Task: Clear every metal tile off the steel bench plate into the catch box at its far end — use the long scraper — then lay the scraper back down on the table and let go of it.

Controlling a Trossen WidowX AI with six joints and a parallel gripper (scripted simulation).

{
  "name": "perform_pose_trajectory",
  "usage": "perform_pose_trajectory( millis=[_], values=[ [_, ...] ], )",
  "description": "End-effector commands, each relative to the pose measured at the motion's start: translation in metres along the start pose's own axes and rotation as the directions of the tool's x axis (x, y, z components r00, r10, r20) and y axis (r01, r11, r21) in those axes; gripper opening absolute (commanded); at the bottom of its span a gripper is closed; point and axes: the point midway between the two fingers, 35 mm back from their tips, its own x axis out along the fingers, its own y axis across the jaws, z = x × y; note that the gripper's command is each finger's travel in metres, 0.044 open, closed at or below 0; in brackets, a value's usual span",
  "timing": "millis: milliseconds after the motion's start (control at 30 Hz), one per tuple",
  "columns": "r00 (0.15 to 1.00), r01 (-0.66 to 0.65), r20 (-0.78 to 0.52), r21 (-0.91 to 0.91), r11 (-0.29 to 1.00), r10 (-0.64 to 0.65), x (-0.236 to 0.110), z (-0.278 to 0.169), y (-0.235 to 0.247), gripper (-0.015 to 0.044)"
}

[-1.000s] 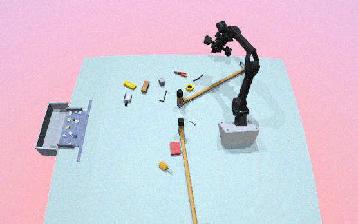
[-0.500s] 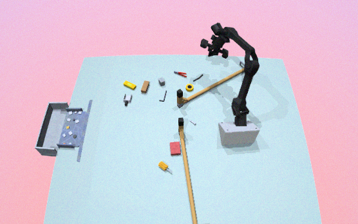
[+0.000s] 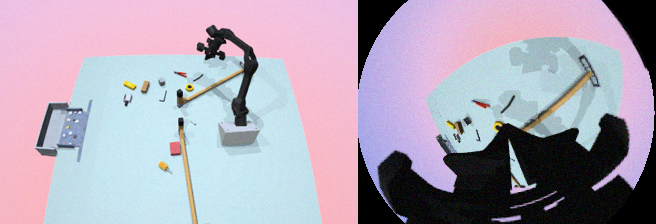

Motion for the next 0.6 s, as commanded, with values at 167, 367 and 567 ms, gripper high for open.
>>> perform_pose_trajectory(
  millis=[167,367,567],
  values=[
    [0.998,0.025,-0.048,-0.042,0.999,-0.027,0.013,-0.014,0.007,0.0],
    [0.997,0.035,-0.072,-0.072,0.997,-0.04,0.02,-0.023,0.012,0.0],
    [0.994,0.044,-0.094,-0.104,0.994,-0.054,0.026,-0.031,0.017,0.0]
  ],
)
